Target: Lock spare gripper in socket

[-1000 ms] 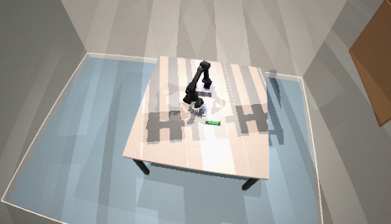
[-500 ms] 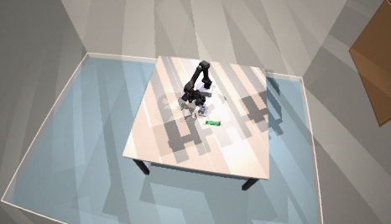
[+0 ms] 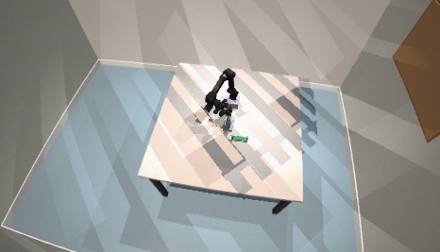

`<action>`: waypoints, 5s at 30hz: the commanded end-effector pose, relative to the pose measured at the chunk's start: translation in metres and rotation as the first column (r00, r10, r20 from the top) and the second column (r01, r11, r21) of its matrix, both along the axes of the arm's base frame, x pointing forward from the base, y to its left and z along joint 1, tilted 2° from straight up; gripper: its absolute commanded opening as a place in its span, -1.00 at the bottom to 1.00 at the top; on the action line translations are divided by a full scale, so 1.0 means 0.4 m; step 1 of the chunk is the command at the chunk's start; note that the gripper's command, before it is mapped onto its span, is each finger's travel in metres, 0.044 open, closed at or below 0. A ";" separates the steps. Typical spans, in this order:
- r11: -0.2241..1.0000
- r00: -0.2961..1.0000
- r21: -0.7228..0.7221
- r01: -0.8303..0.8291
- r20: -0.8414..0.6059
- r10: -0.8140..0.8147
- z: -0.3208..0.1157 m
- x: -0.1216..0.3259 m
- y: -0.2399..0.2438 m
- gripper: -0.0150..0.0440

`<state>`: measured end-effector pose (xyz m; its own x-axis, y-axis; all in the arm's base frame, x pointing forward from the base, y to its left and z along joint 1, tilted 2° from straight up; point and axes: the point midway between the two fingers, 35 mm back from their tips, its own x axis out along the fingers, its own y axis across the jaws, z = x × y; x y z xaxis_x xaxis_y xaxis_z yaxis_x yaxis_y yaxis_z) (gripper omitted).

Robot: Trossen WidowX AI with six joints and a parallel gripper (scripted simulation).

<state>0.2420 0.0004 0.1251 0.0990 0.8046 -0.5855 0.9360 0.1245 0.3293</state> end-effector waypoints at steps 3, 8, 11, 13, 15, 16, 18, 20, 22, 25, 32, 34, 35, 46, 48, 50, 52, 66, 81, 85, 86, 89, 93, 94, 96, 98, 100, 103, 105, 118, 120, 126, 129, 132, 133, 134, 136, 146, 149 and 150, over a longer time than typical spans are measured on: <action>0.991 0.998 0.115 0.070 -0.012 -0.069 0.042 0.010 0.008 -0.49; 0.990 0.997 0.118 0.072 -0.012 -0.071 0.043 0.010 0.008 -0.49; 0.991 0.997 0.117 0.071 -0.010 -0.070 0.040 0.012 0.009 -0.49; 0.991 0.998 0.115 0.069 -0.006 -0.069 0.032 0.018 0.010 -0.49; 0.991 0.998 0.113 0.067 0.001 -0.067 0.020 0.024 0.011 -0.49; 0.991 0.998 0.113 0.067 0.001 -0.067 0.019 0.024 0.011 -0.49; 0.991 0.998 0.112 0.066 0.002 -0.067 0.015 0.024 0.012 -0.49; 0.992 0.998 0.112 0.066 0.003 -0.067 0.008 0.023 0.012 -0.49; 0.992 0.998 0.111 0.066 0.002 -0.067 0.000 0.024 0.012 -0.49; 0.992 0.998 0.111 0.067 0.002 -0.067 -0.009 0.027 0.012 -0.49; 0.992 0.998 0.111 0.067 0.002 -0.067 -0.031 0.036 0.011 -0.49; 0.992 0.998 0.111 0.067 0.002 -0.067 -0.037 0.038 0.011 -0.49; 0.992 0.998 0.111 0.067 0.002 -0.067 -0.040 0.040 0.011 -0.49; 0.992 0.998 0.110 0.067 0.001 -0.068 -0.075 0.052 0.011 -0.49; 0.992 0.998 0.110 0.067 0.001 -0.068 -0.082 0.054 0.011 -0.49; 0.992 0.998 0.110 0.068 0.000 -0.068 -0.088 0.057 0.011 -0.49; 0.992 0.998 0.110 0.068 0.000 -0.068 -0.095 0.059 0.011 -0.49; 0.992 0.998 0.106 0.065 -0.005 -0.065 -0.120 0.065 0.010 -0.49; 0.992 0.998 0.106 0.065 -0.005 -0.065 -0.120 0.065 0.010 0.04; 0.992 0.998 0.106 0.065 -0.005 -0.065 -0.120 0.065 0.010 0.40; 0.992 0.998 0.106 0.065 -0.005 -0.065 -0.120 0.065 0.010 0.49; 0.992 0.998 0.106 0.065 -0.005 -0.065 -0.120 0.065 0.010 0.75; 0.992 0.998 0.106 0.065 -0.005 -0.065 -0.120 0.065 0.010 1.00; 0.992 0.998 0.106 0.065 -0.005 -0.065 -0.118 0.064 0.010 1.00; 0.992 0.998 0.107 0.066 -0.005 -0.066 -0.111 0.062 0.010 1.00; 0.992 0.998 0.107 0.066 -0.006 -0.066 -0.099 0.057 0.010 1.00; 0.992 0.998 0.110 0.068 -0.013 -0.067 -0.089 0.052 0.011 1.00; 0.991 0.997 0.114 0.070 -0.020 -0.068 -0.078 0.046 0.012 1.00; 0.991 0.997 0.116 0.071 -0.024 -0.069 -0.070 0.042 0.013 1.00; 0.988 0.996 0.132 0.081 -0.051 -0.075 -0.017 0.016 0.017 1.00; 0.987 0.996 0.135 0.082 -0.056 -0.075 -0.009 0.012 0.018 1.00; 0.986 0.995 0.143 0.087 -0.069 -0.078 0.014 0.000 0.020 1.00; 0.985 0.994 0.147 0.090 -0.076 -0.079 0.026 -0.006 0.021 1.00; 0.984 0.993 0.151 0.092 -0.083 -0.080 0.038 -0.012 0.022 1.00; 0.984 0.993 0.153 0.093 -0.086 -0.081 0.042 -0.014 0.023 1.00; 0.984 0.993 0.154 0.094 -0.088 -0.081 0.046 -0.016 0.023 1.00; 0.983 0.992 0.157 0.096 -0.093 -0.082 0.054 -0.020 0.024 1.00; 0.983 0.990 0.142 0.120 -0.089 -0.108 0.090 -0.026 0.034 1.00; 0.982 0.989 0.135 0.128 -0.085 -0.118 0.101 -0.028 0.036 1.00; 0.982 0.989 0.133 0.131 -0.083 -0.121 0.104 -0.029 0.037 1.00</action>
